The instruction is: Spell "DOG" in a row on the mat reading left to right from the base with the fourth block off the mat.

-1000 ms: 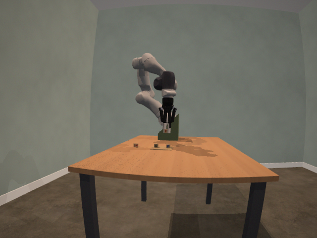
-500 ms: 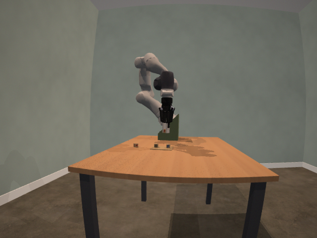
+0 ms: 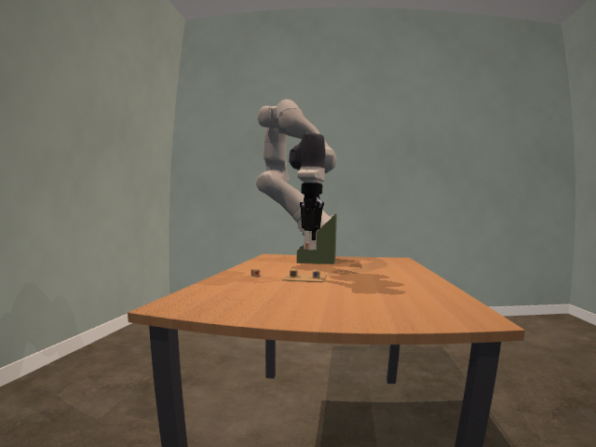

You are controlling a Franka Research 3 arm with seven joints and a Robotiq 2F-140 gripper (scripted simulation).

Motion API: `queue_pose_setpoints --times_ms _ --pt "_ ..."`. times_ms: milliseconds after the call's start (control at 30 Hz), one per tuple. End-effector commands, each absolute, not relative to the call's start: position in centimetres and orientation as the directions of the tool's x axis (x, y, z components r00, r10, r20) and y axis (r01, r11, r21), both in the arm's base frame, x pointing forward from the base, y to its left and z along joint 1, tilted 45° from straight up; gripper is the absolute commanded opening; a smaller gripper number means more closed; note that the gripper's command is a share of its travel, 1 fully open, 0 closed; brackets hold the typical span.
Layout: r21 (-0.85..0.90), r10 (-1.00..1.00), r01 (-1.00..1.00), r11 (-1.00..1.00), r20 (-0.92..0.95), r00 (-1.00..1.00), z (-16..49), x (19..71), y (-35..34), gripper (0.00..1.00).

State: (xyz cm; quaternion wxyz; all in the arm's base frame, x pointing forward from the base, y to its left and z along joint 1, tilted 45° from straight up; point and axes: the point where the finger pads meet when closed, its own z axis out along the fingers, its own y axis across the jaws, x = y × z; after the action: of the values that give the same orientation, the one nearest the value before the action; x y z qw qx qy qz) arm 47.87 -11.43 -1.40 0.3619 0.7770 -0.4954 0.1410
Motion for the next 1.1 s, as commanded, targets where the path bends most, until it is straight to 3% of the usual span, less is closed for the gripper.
queue_pose_setpoints --times_ms 0,1067 --pt "0.336 -0.701 -0.929 -0.156 0.625 0.343 -1.4 48.0 -11.4 0.13" --pt "-0.024 -0.685 -0.976 0.218 0.708 -0.171 -0.3 48.4 -12.5 0.13"
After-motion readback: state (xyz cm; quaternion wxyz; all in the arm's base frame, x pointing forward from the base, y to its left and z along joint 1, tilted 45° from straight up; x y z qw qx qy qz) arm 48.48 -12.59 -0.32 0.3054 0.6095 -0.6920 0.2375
